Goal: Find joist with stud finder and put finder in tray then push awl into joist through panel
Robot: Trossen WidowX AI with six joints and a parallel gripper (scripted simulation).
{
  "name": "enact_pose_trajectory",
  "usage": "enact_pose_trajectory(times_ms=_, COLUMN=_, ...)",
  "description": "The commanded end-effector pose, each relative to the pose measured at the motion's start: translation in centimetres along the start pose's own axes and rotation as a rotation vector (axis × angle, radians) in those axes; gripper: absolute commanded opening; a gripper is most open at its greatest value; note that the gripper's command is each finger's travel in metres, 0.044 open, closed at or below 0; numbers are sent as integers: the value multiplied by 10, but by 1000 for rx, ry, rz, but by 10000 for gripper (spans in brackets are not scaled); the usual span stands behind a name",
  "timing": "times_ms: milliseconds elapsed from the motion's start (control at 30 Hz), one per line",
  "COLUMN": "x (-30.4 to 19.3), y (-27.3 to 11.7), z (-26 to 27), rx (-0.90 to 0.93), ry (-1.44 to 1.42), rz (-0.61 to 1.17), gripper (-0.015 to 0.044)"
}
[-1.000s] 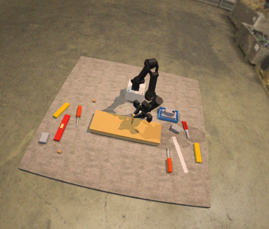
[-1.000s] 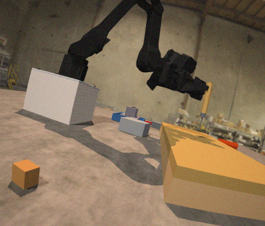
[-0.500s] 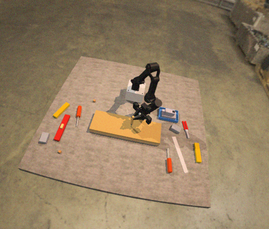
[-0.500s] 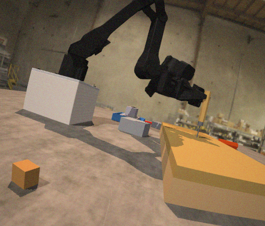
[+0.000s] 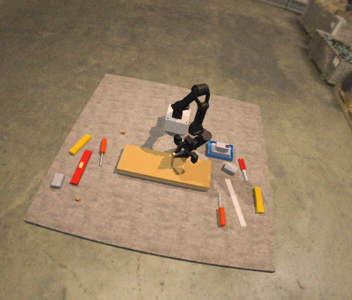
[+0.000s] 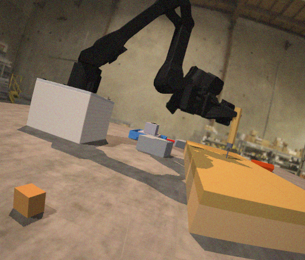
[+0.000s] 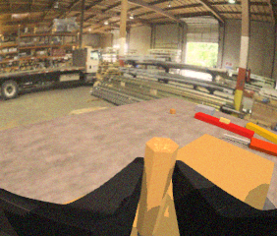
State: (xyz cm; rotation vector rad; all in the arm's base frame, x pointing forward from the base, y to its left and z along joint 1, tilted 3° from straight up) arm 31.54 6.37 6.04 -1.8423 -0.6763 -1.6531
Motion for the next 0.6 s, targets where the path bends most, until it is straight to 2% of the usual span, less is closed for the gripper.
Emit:
enact_pose_trajectory(times_ms=0, x=-2, y=0, z=-1, rx=-3, ry=-7, rz=1, gripper=0)
enact_pose_trajectory(times_ms=567, x=0, y=0, z=0, rx=0, ry=-1, rz=0, gripper=0)
Point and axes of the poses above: the point midway between the two fingers, 35 mm back from their tips, its own y axis out along the fingers, its own z axis across the jaws, x = y × z, the point moved 3 cm from there along -y, back along the fingers, and after that the axes turned 9 degrees about -y, right-handed, at the moved point
